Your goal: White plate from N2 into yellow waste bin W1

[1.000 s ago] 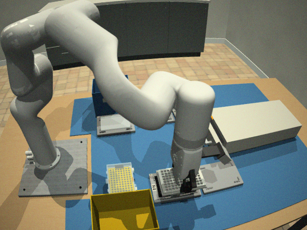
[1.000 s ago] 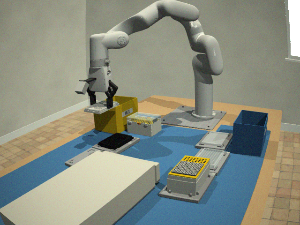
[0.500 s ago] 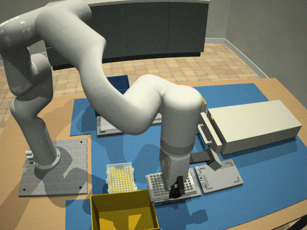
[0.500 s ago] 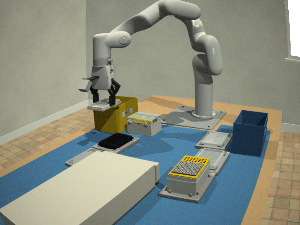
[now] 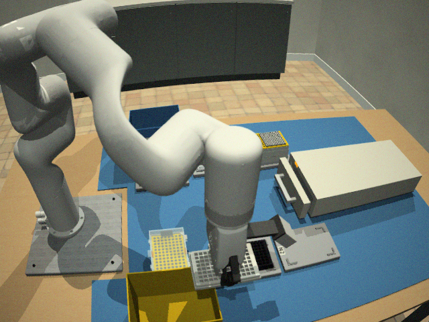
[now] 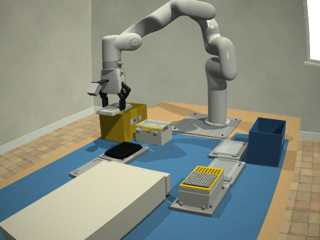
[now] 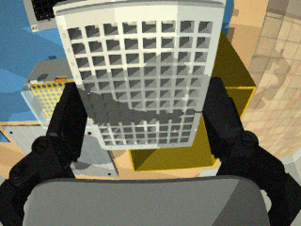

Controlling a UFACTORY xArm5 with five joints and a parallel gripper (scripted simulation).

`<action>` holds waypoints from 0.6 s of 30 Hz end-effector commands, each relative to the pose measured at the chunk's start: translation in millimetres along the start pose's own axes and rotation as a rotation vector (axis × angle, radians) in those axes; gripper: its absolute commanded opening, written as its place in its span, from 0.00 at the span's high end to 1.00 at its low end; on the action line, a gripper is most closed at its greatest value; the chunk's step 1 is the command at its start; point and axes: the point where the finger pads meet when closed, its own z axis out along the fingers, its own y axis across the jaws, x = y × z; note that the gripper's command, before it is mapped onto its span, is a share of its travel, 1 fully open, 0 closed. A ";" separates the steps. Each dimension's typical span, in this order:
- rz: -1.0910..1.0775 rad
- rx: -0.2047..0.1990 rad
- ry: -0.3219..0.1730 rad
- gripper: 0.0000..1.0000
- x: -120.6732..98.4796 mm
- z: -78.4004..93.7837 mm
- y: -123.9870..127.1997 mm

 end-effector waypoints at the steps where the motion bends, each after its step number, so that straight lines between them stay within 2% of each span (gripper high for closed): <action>1: 0.000 -0.003 0.004 1.00 -9.4 -1.6 4.5; 18: 0.000 -0.002 0.002 1.00 -47.0 -0.9 18.2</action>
